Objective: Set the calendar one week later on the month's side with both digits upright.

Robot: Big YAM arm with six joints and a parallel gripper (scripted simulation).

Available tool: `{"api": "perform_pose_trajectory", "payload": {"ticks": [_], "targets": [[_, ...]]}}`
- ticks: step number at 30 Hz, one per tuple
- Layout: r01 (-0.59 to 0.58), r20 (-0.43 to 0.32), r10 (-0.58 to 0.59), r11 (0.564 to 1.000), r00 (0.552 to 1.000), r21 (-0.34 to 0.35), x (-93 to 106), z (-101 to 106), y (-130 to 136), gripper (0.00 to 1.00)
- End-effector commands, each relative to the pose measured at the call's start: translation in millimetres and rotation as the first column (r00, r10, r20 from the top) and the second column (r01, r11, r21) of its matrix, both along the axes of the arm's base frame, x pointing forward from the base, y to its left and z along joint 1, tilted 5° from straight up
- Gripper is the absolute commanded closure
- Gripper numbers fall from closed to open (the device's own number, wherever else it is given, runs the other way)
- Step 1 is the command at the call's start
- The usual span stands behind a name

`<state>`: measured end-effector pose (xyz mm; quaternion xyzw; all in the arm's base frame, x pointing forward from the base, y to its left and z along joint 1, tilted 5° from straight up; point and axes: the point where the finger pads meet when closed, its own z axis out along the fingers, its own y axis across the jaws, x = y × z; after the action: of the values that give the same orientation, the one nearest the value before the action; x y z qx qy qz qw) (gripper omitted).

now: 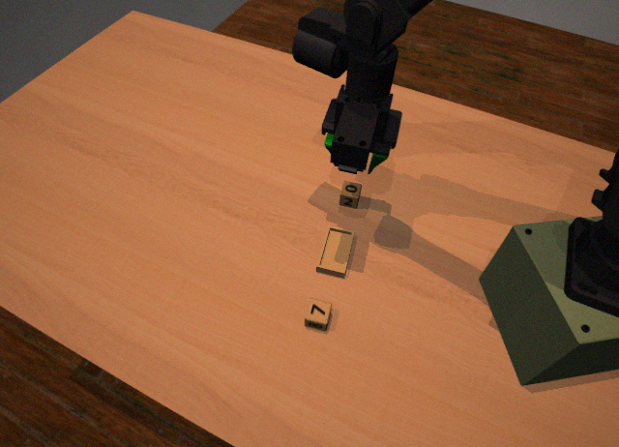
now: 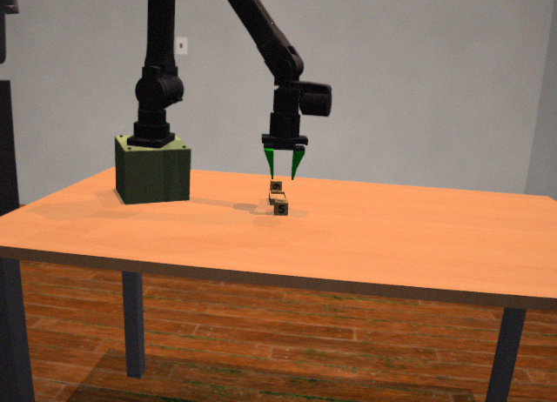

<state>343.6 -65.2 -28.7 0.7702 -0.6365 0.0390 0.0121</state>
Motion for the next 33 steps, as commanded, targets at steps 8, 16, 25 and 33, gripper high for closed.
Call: {"api": "perform_pose_trajectory", "payload": {"ticks": [8,16,25,33], "targets": [[-0.004,0.017,0.004,1.000,1.000,0.003,9.5,-13.9,-4.9,0.54],[-0.005,0.011,0.005,1.000,1.000,0.004,7.0,-28.1,-5.0,0.54],[-0.005,0.017,0.005,1.000,1.000,0.002,10.9,-35.4,-6.4,0.54],[-0.005,0.007,0.005,1.000,1.000,0.004,5.5,-43.5,-5.7,0.54]]}}
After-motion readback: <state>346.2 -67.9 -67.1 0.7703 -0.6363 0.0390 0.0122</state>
